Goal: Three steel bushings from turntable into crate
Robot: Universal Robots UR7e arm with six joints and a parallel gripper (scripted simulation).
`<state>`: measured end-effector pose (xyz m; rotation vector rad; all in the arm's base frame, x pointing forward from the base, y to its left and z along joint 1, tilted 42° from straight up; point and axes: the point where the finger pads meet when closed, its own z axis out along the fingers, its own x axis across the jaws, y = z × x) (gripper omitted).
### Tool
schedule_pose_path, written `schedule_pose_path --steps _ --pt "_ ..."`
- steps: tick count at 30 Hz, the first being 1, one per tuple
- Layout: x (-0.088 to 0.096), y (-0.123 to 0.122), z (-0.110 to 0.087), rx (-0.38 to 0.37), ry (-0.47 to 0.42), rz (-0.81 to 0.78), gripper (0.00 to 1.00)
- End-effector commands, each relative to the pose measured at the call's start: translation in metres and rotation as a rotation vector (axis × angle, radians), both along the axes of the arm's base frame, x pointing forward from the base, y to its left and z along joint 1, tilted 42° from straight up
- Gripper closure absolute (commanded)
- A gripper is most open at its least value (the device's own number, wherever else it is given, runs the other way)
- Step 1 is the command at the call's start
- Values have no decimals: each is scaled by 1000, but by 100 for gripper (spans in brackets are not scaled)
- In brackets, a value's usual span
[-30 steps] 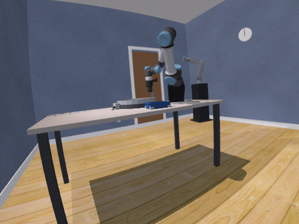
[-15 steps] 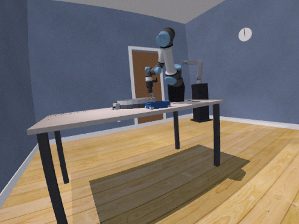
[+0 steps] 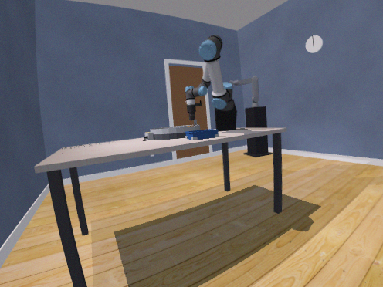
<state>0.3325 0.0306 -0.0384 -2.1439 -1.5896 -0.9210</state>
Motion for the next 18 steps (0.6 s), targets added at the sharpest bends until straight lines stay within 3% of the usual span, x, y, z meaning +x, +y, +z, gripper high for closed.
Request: schedule_pose_path --steps 1,18 --pt "0 0 0 -1 -1 0 60" --pt "2 4 -5 -1 -1 0 60"
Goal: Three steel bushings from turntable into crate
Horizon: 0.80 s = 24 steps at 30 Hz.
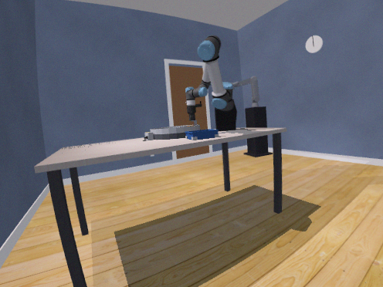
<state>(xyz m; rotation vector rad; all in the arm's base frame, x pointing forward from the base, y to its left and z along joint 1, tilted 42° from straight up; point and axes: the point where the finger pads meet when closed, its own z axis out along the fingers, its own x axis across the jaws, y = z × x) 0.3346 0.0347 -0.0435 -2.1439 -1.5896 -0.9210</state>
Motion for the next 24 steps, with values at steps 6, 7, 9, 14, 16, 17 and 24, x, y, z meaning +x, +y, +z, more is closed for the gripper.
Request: schedule_pose_path --steps 6,7,9,14,16,17,24 --pt "0 0 0 -1 -1 0 60" --pt "0 0 0 -1 -1 0 60" --pt "0 0 0 -1 -1 0 60" --pt "0 0 0 -1 -1 0 60" --pt "0 0 0 -1 -1 0 60" --pt "0 0 0 -1 -1 0 60" --pt "0 0 0 -1 -1 0 100"
